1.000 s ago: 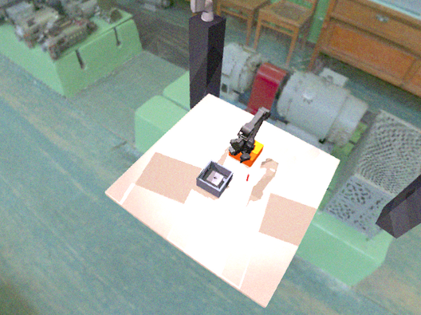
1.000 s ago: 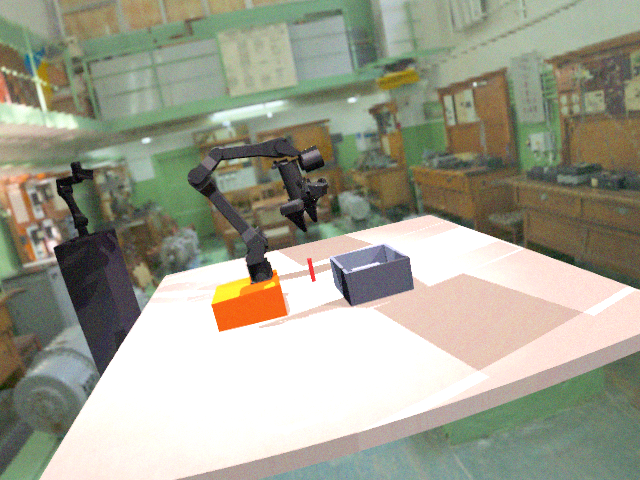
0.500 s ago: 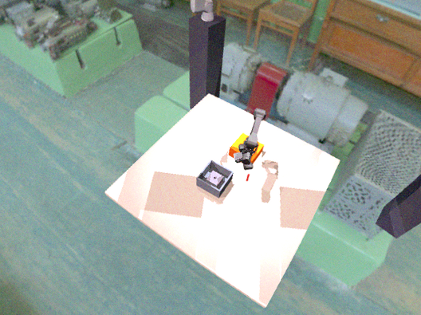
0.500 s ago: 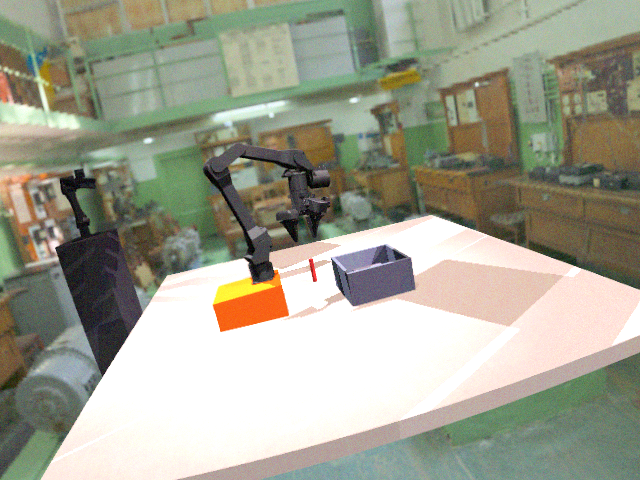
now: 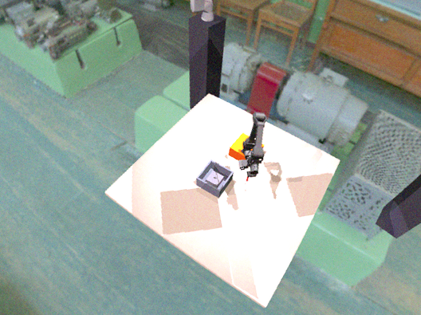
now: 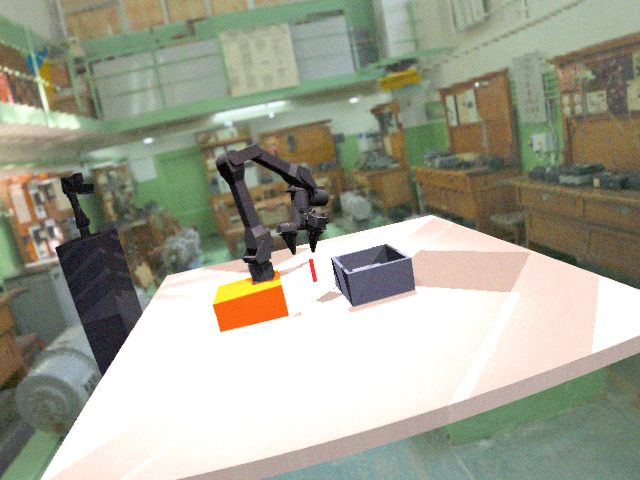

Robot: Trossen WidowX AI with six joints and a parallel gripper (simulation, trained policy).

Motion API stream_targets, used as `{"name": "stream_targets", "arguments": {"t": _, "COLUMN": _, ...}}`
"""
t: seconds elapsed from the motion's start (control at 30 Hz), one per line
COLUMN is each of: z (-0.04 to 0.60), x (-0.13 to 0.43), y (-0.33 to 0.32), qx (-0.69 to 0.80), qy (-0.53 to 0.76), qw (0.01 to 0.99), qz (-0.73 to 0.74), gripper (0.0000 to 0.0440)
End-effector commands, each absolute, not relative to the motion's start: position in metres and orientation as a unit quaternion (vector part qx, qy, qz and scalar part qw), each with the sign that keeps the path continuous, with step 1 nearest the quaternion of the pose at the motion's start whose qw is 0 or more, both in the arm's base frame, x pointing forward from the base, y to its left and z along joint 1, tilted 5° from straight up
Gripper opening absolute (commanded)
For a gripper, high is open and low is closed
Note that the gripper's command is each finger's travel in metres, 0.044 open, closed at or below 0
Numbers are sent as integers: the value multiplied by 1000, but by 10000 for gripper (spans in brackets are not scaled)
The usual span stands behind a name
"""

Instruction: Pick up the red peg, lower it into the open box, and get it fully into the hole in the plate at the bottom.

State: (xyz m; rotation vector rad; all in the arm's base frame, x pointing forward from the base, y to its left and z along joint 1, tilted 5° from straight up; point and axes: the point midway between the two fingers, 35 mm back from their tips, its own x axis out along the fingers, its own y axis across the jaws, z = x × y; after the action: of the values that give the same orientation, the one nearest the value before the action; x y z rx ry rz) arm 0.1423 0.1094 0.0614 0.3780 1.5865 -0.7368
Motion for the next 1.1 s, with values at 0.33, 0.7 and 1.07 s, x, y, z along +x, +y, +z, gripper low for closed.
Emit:
{"name": "stream_targets", "arguments": {"t": 0.33, "z": 6, "x": 141, "y": 128, "qx": 156, "qy": 681, "qw": 648, "qz": -304, "gripper": 440}}
{"name": "stream_targets", "arguments": {"t": 0.7, "z": -31, "x": 145, "y": 132, "qx": 154, "qy": 678, "qw": 661, "qz": -284, "gripper": 342}}
{"name": "stream_targets", "arguments": {"t": 1.07, "z": -45, "x": 144, "y": 130, "qx": 140, "qy": 686, "qw": 644, "qz": -309, "gripper": 56}}
